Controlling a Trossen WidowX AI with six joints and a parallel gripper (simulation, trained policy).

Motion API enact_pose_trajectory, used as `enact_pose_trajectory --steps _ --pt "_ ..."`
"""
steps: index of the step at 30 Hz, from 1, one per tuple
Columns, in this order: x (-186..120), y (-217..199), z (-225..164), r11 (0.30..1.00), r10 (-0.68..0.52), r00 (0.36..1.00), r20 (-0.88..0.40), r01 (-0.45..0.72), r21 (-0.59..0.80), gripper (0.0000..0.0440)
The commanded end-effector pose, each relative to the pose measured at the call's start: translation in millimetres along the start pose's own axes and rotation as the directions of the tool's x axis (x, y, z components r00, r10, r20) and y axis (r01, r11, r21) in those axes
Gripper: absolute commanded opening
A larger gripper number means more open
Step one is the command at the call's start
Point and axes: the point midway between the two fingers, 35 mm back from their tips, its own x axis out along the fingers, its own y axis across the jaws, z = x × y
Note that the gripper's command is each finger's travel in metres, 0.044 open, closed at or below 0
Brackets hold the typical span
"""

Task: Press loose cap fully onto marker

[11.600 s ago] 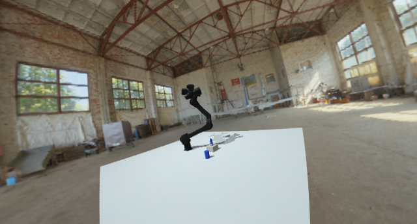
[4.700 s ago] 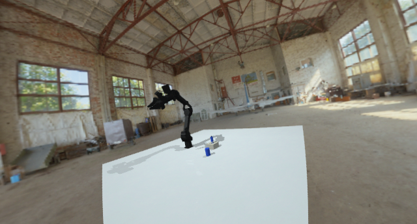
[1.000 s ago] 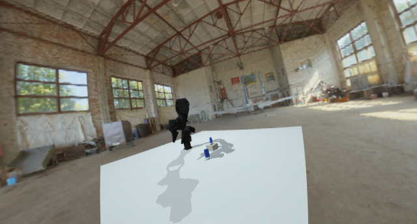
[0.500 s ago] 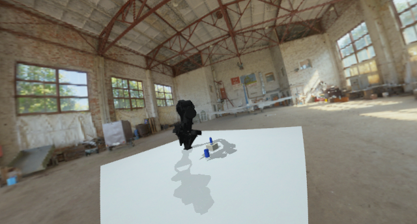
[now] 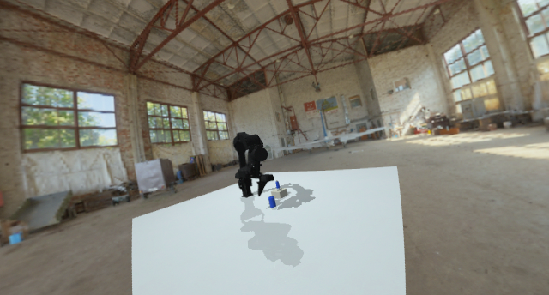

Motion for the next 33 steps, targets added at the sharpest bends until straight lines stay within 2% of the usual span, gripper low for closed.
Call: enact_pose_trajectory --steps 1,33 --pt "3.5 5.0 -10.4 1.000 -0.004 0.999 -0.037 0.004 -0.005 0.0317" --pt "18.5 30.8 -97.0 0.990 -0.047 0.958 -0.284 0.007 -0.143 0.0299"
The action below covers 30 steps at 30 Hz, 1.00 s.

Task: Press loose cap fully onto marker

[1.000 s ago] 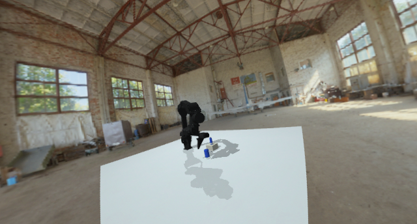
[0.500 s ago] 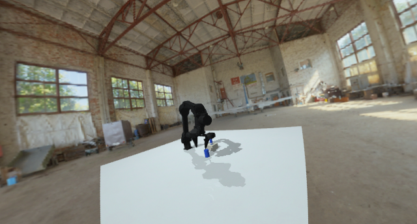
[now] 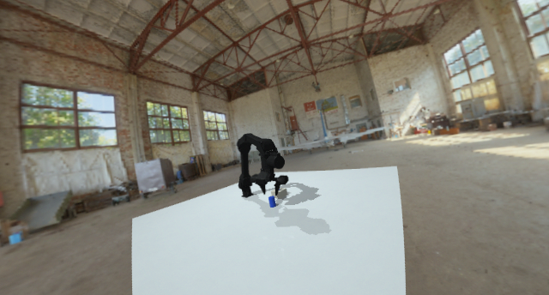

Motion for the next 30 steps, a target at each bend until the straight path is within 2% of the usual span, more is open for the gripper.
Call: enact_pose_trajectory --steps 1,19,21,26,30 --pt "9.1 -1.1 -5.4 1.000 -0.018 0.999 -0.032 0.017 -0.019 0.0298" --pt "49.4 -5.2 -11.0 0.992 -0.058 0.996 -0.072 0.050 -0.113 0.0248" --pt "50.8 -5.6 -10.5 0.991 -0.058 0.996 -0.064 0.050 -0.122 0.0222" --pt "43.7 -6.9 -9.7 0.989 -0.048 0.998 -0.037 0.042 -0.141 0.0092" --pt "29.9 -4.0 -10.0 0.987 -0.022 1.000 -0.005 0.021 -0.159 0.0081"
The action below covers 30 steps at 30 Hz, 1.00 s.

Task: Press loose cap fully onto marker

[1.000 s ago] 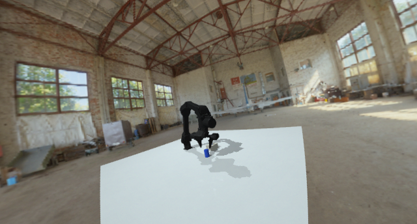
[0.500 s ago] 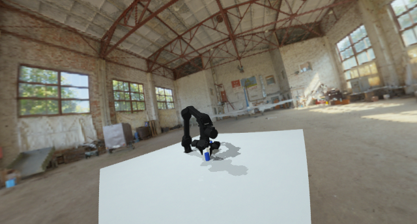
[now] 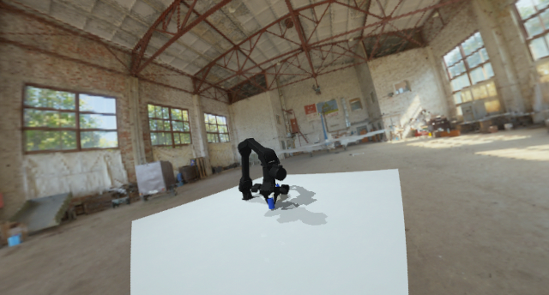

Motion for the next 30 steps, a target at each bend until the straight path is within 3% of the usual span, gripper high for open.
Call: enact_pose_trajectory --steps 1,12,30 --pt "-11.7 1.3 -0.8 1.000 0.013 0.999 0.032 -0.012 -0.023 0.0078" --pt "-48.2 10.7 -21.3 0.995 0.061 0.995 0.073 -0.055 -0.085 0.0070" --pt "-82.4 10.8 -101.9 0.984 0.053 0.997 0.050 -0.043 -0.173 0.0043"
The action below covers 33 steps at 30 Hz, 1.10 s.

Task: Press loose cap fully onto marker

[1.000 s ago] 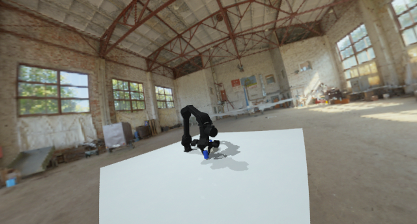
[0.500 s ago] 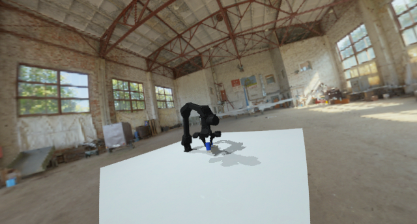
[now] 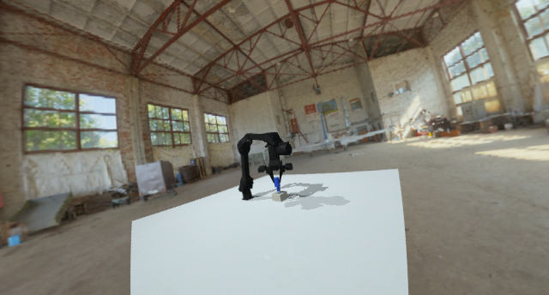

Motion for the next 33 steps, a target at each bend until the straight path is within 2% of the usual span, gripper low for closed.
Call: enact_pose_trajectory --steps 1,14,33 --pt "-4.4 0.0 -16.0 1.000 -0.006 1.000 -0.012 0.005 -0.014 0.0041" --pt "-11.2 -4.7 -58.0 0.997 -0.030 0.999 -0.022 0.028 -0.072 0.0009" --pt "12.3 -7.0 -68.2 0.994 -0.054 0.998 -0.022 0.051 -0.094 0.0000"
